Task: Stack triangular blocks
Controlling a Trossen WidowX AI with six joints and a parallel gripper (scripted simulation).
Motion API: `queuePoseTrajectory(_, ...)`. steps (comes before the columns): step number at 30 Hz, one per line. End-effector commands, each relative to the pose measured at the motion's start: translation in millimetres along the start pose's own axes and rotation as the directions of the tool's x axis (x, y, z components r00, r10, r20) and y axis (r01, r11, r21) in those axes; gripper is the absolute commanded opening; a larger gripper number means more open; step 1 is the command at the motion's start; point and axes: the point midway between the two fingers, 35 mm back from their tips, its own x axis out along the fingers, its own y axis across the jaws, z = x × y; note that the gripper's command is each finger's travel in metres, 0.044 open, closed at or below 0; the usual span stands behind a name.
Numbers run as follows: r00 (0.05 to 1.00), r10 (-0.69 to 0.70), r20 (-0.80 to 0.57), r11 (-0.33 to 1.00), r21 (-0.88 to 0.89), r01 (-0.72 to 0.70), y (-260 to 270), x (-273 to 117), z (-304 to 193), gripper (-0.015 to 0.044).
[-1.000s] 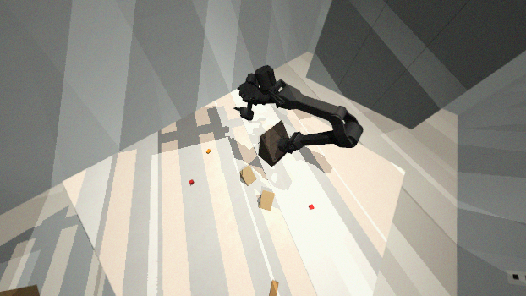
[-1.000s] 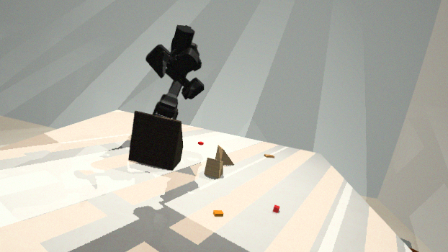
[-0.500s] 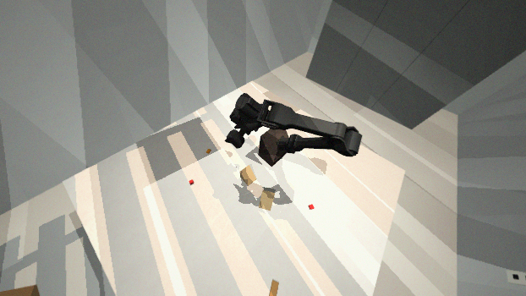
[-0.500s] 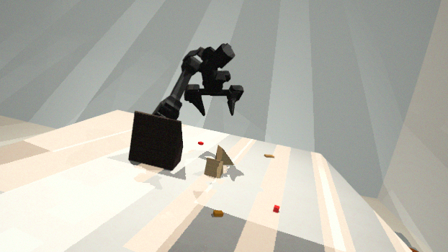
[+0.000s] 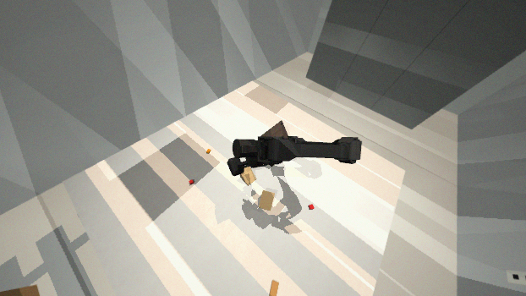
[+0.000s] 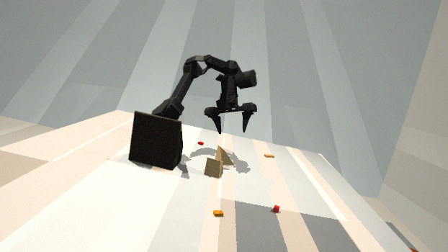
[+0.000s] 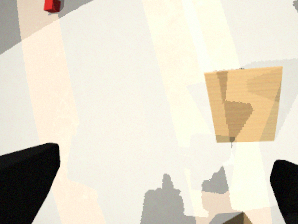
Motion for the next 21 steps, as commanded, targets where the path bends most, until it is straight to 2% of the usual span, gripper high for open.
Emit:
queuePoseTrajectory(1,0.983,-0.147,-0.107,0.923,0.342,0.175,-22,6,-71,0.0440)
queuePoseTrajectory(9,0.924,-0.337,-0.181,0.660,0.654,0.370,-63,10,-135,0.0440)
queuePoseTrajectory(21,0.922,-0.341,-0.182,0.654,0.659,0.371,-64,12,-136,0.0440)
